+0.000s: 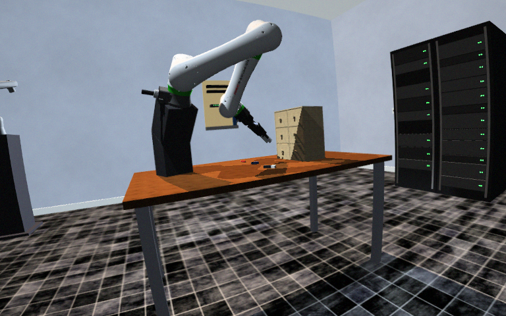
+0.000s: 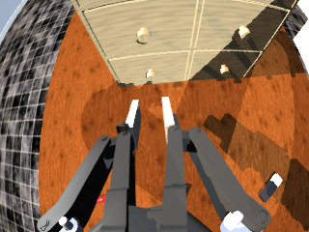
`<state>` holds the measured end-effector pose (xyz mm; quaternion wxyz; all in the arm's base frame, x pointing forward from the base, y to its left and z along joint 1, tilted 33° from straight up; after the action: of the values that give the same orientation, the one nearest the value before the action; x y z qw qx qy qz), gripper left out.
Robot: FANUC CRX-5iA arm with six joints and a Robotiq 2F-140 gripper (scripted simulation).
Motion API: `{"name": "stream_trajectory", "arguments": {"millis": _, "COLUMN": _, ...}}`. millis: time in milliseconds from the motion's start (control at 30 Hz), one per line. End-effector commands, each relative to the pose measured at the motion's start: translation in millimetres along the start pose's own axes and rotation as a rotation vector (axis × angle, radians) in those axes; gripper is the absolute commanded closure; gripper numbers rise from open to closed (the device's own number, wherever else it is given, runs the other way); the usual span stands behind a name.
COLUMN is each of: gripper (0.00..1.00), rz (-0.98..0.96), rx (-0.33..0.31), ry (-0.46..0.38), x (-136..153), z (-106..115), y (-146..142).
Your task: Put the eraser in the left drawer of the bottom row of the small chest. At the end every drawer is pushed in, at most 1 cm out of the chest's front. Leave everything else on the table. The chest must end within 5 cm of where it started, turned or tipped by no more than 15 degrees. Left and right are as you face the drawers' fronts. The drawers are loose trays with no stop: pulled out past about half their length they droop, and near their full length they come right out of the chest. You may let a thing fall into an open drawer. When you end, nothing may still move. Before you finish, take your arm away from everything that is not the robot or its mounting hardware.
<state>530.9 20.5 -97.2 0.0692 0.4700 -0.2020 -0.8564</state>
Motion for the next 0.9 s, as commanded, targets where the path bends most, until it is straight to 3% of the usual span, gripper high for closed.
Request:
{"name": "stream_trajectory", "arguments": {"millis": 0, "gripper": 0.80, "rz": 0.000, "rx": 0.000, "ry": 0.000, "x": 2, "z": -14, "y": 0}}
{"name": "stream_trajectory", "arguments": {"millis": 133, "gripper": 0.80, "rz": 0.000, "rx": 0.000, "ry": 0.000, "x": 3, "z": -23, "y": 0}}
{"name": "stream_trajectory", "arguments": {"millis": 567, "gripper": 0.80, "rz": 0.000, "rx": 0.000, "ry": 0.000, "x": 11, "z": -86, "y": 2}}
{"name": "stream_trajectory", "arguments": {"millis": 867, "gripper": 0.80, "rz": 0.000, "rx": 0.000, "ry": 0.000, "x": 12, "z": -96, "y": 2}}
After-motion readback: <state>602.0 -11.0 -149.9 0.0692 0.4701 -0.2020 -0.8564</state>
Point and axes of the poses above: the point where the finger pads meet when closed, its own z axis back along the fingers, its own y axis across the jaws, x = y × z, the point moved 9 cm from there along z, back along the fingers, and after that the axes turned 9 degrees about -z, right-handed, at the moved point
